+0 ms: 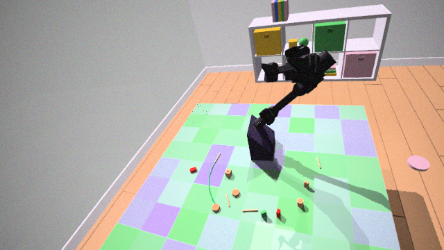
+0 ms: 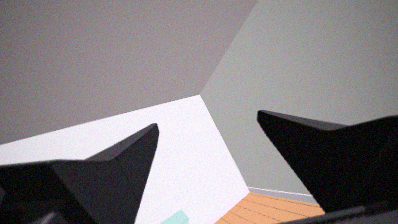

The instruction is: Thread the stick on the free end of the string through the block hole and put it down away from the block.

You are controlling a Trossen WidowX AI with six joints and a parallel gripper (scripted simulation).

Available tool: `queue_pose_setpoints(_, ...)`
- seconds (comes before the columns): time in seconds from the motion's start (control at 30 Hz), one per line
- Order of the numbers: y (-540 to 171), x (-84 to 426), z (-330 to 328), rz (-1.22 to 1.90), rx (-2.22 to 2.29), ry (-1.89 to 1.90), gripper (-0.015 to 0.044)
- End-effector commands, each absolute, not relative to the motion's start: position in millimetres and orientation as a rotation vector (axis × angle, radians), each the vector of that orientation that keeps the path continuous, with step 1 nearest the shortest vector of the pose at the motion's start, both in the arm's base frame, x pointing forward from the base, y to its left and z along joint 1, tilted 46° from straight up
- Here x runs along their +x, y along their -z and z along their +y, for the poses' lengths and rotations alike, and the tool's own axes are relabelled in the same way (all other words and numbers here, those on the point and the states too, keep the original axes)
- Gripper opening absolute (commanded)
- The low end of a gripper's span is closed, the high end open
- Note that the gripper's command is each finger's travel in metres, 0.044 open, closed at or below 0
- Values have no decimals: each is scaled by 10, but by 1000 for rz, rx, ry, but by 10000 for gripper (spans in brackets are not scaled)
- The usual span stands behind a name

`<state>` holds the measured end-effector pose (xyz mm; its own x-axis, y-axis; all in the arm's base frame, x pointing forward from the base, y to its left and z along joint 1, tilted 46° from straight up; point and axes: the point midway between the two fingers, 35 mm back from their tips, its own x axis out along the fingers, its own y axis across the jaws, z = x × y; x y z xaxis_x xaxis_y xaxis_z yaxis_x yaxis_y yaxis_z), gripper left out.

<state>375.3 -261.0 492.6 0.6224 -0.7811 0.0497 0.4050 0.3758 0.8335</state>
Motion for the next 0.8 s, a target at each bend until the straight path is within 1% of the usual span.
queue_pose_setpoints(0.0, -4351, 4071, -2673, -237, 752, 822, 440)
queue_pose_setpoints(0.17, -3691, 4365, -2656, 43, 557, 779, 440)
queue_pose_setpoints(0.3, -3033, 4546, -2645, 288, 397, 713, 440)
queue_pose_setpoints(0.5, -2022, 4542, -2607, 616, 232, 625, 440)
queue_pose_setpoints(0.63, -1685, 4517, -2559, 725, 172, 562, 440)
queue_pose_setpoints(0.77, -1068, 4464, -2403, 913, 44, 372, 440)
